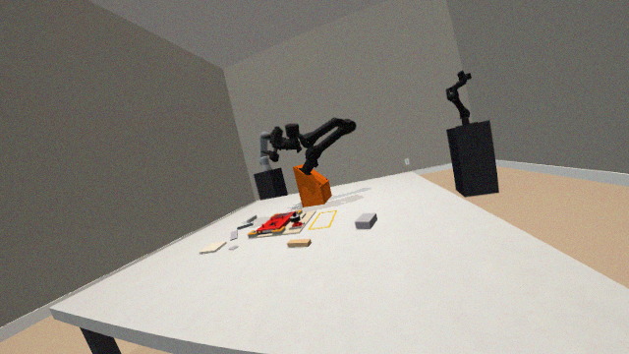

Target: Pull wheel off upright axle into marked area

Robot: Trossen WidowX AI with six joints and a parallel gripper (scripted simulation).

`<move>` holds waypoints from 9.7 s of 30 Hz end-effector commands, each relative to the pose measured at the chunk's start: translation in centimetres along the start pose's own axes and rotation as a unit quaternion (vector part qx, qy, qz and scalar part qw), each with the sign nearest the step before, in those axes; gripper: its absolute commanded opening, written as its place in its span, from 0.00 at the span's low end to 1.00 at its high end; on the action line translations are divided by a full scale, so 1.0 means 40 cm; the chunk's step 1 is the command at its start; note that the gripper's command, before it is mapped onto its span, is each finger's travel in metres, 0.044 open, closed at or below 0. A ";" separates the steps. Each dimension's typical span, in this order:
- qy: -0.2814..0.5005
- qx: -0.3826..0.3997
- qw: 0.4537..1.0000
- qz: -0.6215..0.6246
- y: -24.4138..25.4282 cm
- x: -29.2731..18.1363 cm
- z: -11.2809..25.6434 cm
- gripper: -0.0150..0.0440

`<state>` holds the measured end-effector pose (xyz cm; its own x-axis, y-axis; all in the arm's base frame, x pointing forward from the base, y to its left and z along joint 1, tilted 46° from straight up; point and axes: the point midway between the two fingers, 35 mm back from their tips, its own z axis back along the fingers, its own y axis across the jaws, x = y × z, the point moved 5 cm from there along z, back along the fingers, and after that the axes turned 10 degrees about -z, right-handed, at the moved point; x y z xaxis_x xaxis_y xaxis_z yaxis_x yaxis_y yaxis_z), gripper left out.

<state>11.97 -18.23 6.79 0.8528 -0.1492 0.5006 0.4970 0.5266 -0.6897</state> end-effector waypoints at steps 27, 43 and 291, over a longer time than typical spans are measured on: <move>0.428 0.474 0.696 -0.328 0.508 0.344 0.241 0.76; 0.720 0.323 0.514 -0.338 0.661 0.362 0.449 0.76; 0.721 0.318 0.512 -0.342 0.626 0.210 0.684 0.85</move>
<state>27.83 17.08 8.27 -0.0234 -0.6977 -0.7160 0.9977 0.0291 -0.0609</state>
